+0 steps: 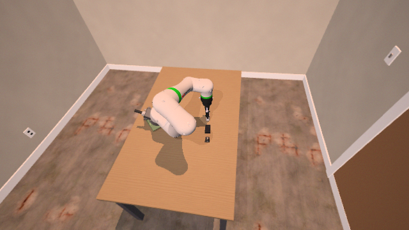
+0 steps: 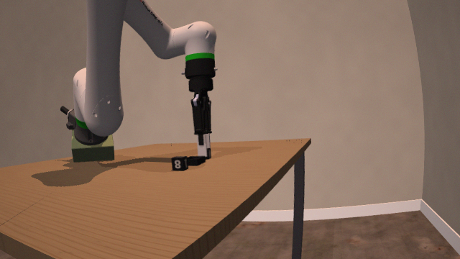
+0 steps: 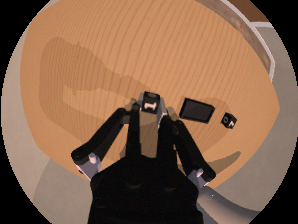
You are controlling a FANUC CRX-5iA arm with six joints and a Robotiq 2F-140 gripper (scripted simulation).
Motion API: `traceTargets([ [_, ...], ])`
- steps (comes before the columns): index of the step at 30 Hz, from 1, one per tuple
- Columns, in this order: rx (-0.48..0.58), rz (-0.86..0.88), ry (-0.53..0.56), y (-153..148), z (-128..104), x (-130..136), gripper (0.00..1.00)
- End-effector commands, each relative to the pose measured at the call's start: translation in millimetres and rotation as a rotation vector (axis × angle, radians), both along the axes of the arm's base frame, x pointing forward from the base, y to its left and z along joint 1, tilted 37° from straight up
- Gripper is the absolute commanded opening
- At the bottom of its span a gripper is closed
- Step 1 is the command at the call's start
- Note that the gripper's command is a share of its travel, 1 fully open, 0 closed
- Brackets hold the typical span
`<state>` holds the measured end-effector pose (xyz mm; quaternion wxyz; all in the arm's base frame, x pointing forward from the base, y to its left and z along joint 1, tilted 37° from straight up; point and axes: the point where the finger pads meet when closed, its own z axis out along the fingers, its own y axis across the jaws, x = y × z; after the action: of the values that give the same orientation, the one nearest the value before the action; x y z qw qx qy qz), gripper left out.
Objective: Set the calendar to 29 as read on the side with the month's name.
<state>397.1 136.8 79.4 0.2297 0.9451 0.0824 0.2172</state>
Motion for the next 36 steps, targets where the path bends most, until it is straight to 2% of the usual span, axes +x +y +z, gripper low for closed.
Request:
traceTargets([
  [1, 0.000, 0.000, 0.000, 0, 0, 0, 0.17],
  [23, 0.000, 0.000, 0.000, 1, 3, -2, 0.17],
  [28, 0.000, 0.000, 0.000, 6, 11, -6, 0.17],
  [36, 0.000, 0.000, 0.000, 29, 57, -32, 0.17],
])
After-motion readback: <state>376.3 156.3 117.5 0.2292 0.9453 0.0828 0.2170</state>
